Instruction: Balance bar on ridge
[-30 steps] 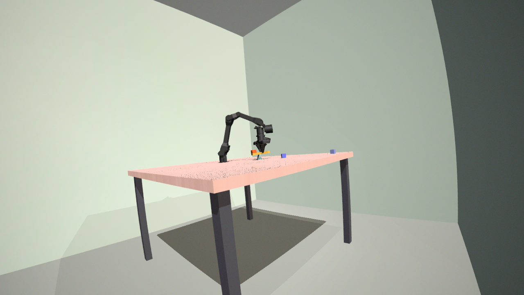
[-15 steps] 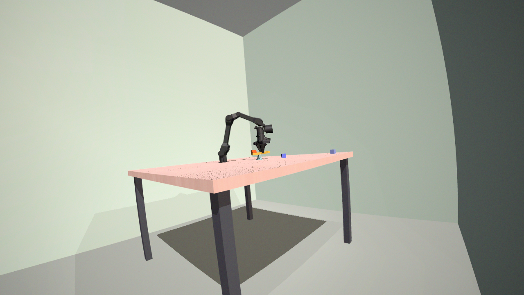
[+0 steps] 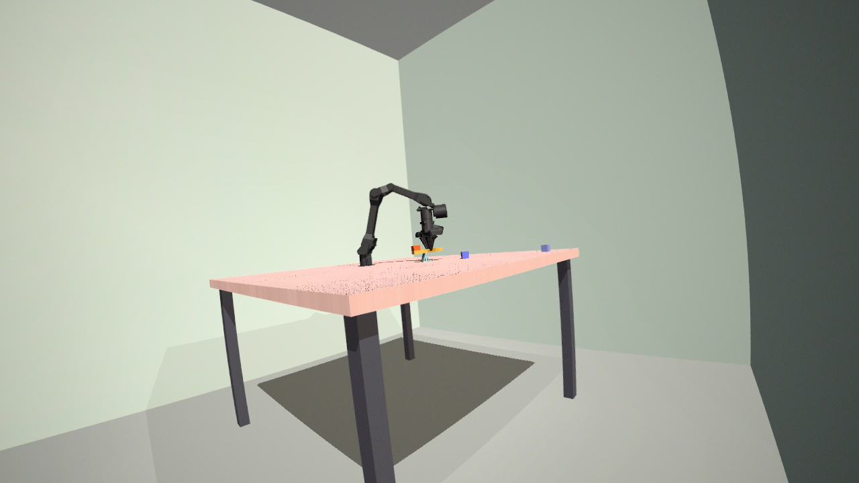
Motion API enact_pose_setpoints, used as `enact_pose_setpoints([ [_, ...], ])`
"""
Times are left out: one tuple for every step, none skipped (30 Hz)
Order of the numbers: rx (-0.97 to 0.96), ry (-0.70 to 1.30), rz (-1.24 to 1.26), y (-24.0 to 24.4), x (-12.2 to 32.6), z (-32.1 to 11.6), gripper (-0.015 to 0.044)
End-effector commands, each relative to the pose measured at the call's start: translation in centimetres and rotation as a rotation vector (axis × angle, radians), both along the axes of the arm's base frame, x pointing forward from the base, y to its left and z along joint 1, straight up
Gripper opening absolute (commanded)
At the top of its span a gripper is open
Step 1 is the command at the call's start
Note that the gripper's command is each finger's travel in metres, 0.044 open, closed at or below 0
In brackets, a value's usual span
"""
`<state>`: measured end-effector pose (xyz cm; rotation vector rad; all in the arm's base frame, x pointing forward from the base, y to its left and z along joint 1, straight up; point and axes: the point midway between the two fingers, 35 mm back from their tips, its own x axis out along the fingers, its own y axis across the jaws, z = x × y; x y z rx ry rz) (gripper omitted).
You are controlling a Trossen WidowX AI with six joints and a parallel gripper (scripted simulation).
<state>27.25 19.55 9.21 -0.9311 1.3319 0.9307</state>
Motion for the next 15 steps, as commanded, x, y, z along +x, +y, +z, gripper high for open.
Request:
enact_pose_setpoints([
  [0.001,0.0,-0.002,0.03,0.02,-0.17,0.0],
  [0.001,0.0,-0.002,0.04,0.02,-0.18,0.0],
  [0.001,0.0,-0.002,0.04,0.02,-0.19,0.0],
  [0.001,0.0,-0.002,0.04,0.02,-0.19,0.0],
  [0.001,0.0,-0.002,0.04,0.02,-0.2,0.0],
  [0.001,0.0,-0.002,0.04,0.02,-0.21,0.0],
  [0.001,0.0,-0.002,0.04,0.02,-0.23,0.0],
  [0.001,0.0,-0.002,0.04,0.02,-0.23,0.0],
  [0.001,0.0,-0.002,0.04,0.02,-0.23,0.0],
  [0.001,0.0,-0.002,0.04,0.02,-0.24,0.0],
  [0.001,0.0,-0.002,0.05,0.02,-0.26,0.0],
  [0.001,0.0,-0.002,0.05,0.02,-0.26,0.0],
  [0.001,0.0,-0.002,0.05,0.02,-0.27,0.0],
  [0.001,0.0,-0.002,0.05,0.02,-0.28,0.0],
  [0.001,0.0,-0.002,0.05,0.02,-0.29,0.0],
])
